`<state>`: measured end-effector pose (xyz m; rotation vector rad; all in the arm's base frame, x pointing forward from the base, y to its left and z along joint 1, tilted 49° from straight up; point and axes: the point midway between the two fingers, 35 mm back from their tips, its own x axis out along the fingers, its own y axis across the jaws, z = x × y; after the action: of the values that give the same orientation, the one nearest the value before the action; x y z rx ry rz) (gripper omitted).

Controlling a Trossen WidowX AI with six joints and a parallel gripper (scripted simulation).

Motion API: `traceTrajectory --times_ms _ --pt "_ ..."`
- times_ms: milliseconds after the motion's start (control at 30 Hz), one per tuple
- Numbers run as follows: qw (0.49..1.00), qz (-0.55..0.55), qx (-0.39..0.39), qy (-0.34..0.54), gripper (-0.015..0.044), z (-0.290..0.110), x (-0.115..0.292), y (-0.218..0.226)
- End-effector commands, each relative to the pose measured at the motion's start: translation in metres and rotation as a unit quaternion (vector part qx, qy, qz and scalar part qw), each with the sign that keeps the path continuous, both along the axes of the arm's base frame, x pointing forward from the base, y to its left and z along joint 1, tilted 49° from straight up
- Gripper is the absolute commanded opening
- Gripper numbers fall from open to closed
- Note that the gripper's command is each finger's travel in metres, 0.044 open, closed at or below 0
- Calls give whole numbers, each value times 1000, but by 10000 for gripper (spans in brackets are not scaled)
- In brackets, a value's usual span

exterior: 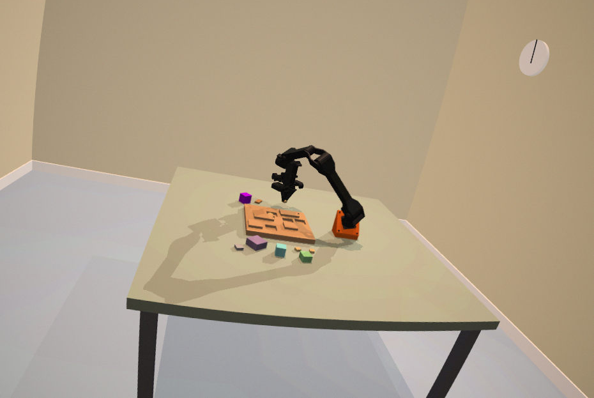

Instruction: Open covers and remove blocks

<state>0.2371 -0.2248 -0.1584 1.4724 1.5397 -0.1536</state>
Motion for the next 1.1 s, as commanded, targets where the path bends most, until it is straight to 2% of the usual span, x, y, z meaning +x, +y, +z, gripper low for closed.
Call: traceTrajectory --times_ms 0,667,1067 --pt "1000 -2 3 0 80 -4 1 5" --pt "1000 -2 4 -1 80 -22 4 29" --pt "1000 1 2 -1 395 -20 4 26"
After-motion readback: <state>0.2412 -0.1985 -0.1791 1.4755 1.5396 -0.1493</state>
